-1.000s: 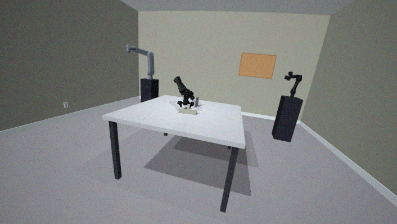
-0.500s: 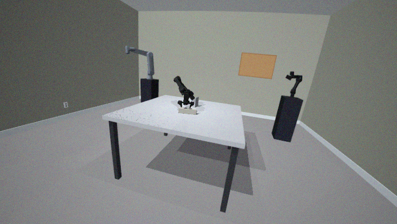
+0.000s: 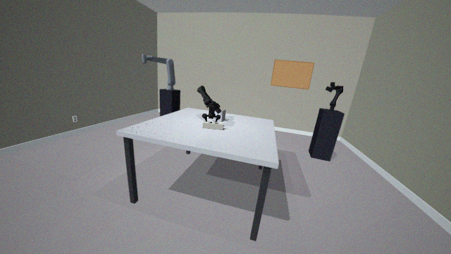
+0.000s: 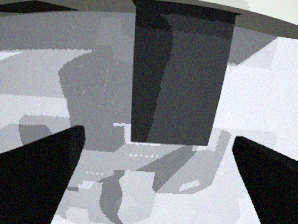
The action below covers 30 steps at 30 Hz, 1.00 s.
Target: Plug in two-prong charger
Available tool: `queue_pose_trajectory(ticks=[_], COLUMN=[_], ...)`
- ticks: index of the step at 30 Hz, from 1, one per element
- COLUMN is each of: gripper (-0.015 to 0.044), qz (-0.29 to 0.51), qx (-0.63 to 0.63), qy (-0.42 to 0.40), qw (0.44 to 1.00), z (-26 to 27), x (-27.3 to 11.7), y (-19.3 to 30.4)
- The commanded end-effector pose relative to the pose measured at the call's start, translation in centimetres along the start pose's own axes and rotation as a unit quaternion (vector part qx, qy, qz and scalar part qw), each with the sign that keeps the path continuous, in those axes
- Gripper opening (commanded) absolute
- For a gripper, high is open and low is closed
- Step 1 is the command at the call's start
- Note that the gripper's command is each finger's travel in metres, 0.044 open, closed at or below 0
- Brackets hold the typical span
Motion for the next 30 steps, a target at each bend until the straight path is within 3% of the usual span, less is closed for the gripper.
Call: queue_pose_trajectory(ticks=[1, 23, 30], gripper=[0.0440, 0.0440, 0.0440], qz=[0.000, -0.005, -0.195], qx=[0.002, 0.000, -0.001], qy=[-0.001, 0.000, -0.016], qw=[1.000, 1.000, 0.981], z=[0.0, -0.1, 0.0], x=[0.0, 0.1, -4.4], y=[0.5, 2.4, 2.7])
Point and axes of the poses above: the point midway between the two fingers, 35 mm back from their tips, its own x axis out along the fingers, its own z axis across the jaws, y = z × x, the point moved 4 cm from there along -x, back along the fingers, and after that the axes turned 4 degrees about x, right-handed, at the moved point
